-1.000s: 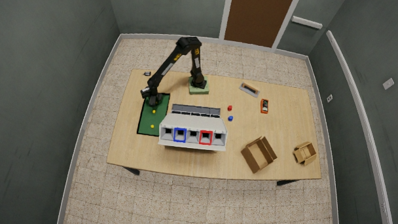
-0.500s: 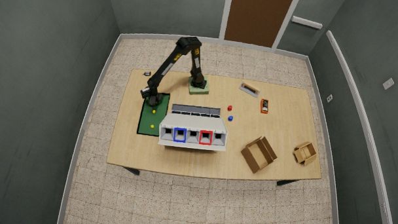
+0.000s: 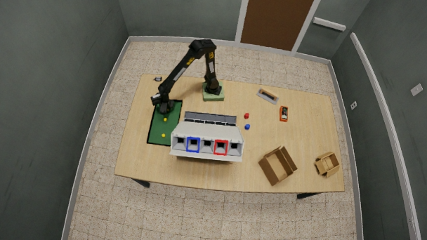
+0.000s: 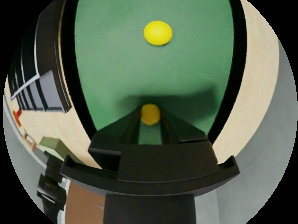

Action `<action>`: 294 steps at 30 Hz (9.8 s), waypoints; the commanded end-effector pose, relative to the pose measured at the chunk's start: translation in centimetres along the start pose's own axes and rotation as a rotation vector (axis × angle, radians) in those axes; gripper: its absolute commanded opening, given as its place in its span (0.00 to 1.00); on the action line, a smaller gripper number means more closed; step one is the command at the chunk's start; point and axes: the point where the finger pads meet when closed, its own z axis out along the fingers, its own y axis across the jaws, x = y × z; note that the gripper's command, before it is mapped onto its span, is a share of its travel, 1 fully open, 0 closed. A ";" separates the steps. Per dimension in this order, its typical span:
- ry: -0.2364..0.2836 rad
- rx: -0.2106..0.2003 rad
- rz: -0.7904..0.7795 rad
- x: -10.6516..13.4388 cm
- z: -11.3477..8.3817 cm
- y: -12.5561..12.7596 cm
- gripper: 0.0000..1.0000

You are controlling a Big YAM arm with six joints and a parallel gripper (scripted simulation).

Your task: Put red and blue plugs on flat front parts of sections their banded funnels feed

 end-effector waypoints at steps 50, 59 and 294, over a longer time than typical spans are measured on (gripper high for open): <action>-0.028 0.050 0.011 -0.5 -11.6 -2.0 0.00; -0.023 0.043 0.012 -0.4 -14.7 -1.9 0.00; -0.207 0.007 0.005 -37.7 -38.1 39.5 0.00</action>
